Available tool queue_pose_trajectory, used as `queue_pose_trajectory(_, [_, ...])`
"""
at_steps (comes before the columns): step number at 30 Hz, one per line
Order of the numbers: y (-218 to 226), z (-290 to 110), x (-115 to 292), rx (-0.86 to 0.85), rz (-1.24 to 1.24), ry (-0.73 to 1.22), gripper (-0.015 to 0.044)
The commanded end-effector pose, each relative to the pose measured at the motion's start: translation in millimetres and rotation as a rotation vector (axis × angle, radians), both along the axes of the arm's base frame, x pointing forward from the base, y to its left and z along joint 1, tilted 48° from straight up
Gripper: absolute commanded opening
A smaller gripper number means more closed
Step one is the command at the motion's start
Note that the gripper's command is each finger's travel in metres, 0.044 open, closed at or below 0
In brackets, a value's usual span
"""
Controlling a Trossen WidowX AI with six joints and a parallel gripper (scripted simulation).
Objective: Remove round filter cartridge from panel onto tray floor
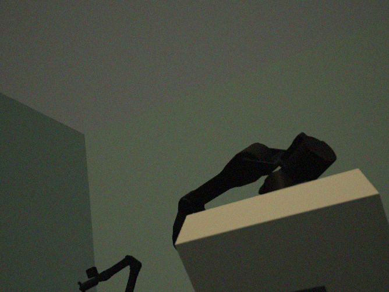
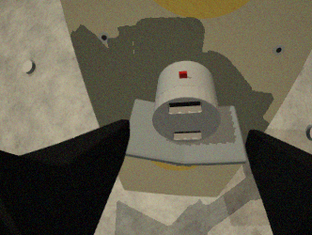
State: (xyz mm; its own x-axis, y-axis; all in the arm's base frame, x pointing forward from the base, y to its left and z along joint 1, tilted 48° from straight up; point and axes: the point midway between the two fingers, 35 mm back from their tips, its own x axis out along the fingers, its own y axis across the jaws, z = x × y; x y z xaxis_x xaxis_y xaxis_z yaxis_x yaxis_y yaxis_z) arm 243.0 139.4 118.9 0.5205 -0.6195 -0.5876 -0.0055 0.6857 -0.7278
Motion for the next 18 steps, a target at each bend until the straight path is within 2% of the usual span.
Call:
queue_pose_trajectory(1, [-4.3,-4.5,2.2,-0.003,0.001,0.013,0.0305])
queue_pose_trajectory(18, [-21.6,-20.4,16.5,-0.003,0.001,0.011,0.0305])
